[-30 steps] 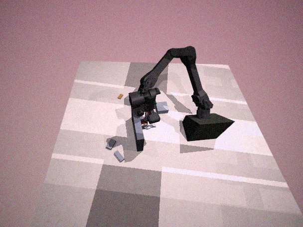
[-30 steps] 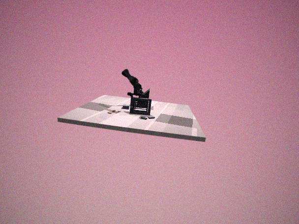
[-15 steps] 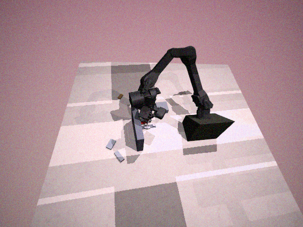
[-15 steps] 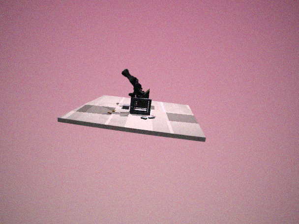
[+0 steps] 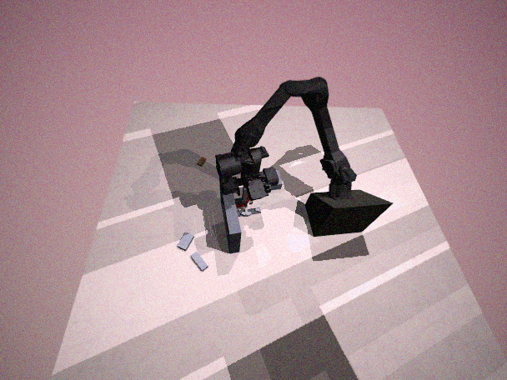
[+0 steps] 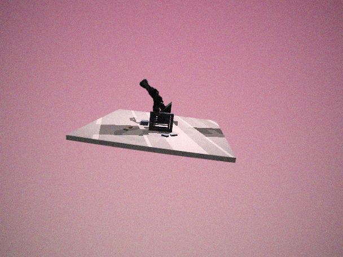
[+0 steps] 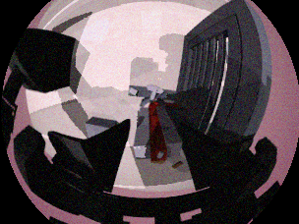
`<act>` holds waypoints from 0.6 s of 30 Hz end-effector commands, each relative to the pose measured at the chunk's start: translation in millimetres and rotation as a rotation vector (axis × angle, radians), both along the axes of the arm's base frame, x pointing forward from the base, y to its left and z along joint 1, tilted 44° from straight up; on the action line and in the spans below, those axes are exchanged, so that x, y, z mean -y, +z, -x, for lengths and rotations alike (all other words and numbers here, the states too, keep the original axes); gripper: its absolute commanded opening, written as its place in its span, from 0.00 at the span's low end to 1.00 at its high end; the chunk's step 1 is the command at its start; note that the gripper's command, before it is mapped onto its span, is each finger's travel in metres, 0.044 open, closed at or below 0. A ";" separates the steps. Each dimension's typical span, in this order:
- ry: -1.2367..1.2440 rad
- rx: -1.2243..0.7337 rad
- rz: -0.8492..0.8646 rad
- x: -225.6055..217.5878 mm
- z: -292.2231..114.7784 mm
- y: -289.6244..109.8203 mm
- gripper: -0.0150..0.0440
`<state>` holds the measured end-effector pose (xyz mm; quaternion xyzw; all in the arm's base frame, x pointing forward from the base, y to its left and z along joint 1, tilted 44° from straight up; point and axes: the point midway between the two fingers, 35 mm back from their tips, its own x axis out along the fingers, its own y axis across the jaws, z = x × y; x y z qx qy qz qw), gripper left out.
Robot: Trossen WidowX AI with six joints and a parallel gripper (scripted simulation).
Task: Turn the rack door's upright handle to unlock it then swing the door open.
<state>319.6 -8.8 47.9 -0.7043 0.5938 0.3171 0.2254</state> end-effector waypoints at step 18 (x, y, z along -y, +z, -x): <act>0.098 -0.102 0.008 0.4 0.5 -1.3 0.63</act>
